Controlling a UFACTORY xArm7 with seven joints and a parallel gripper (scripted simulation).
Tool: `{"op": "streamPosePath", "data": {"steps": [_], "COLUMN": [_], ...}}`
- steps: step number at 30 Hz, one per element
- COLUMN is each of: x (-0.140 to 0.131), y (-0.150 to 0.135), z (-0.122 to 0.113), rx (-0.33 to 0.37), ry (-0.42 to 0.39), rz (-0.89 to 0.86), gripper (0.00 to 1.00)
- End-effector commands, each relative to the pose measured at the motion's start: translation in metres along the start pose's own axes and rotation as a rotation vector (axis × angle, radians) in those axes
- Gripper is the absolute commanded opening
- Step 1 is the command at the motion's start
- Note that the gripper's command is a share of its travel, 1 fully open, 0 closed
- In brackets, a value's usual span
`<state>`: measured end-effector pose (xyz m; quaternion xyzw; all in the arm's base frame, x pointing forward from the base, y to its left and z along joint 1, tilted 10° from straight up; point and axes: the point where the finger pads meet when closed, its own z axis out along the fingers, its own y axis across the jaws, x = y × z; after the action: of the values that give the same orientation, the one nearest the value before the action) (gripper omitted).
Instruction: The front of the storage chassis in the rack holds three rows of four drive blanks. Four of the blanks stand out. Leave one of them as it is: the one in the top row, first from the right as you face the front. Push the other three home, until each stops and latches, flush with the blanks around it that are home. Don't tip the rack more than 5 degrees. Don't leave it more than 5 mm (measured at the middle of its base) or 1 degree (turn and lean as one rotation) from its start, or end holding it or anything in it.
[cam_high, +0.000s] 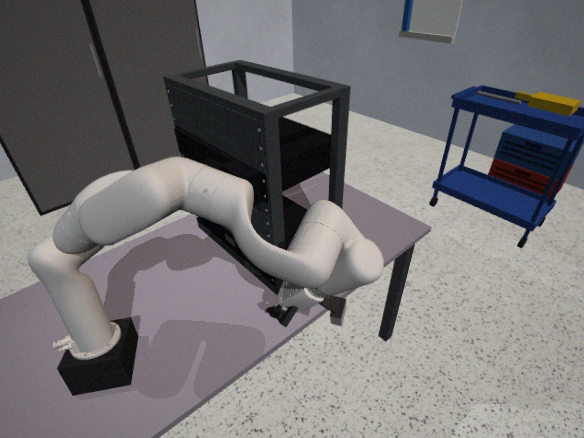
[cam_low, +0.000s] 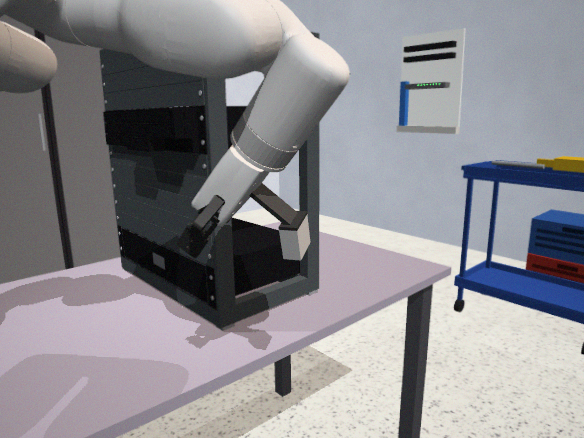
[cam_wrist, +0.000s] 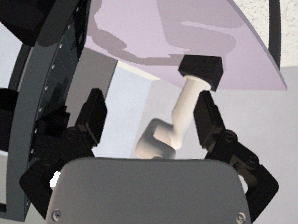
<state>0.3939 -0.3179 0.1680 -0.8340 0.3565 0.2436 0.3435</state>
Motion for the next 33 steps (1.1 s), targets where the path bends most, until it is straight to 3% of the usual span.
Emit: {"op": "streamPosePath", "data": {"steps": [1, 19, 33], "x": [0.002, 0.014, 0.018], "y": [0.007, 0.073, 0.151], "z": [-0.003, -0.014, -0.023], "rx": [0.015, 0.149, 0.301], "ry": [0.013, 0.075, 0.147], "rz": [0.024, 0.230, 0.464], "gripper": [1.00, 1.00, 1.00]}}
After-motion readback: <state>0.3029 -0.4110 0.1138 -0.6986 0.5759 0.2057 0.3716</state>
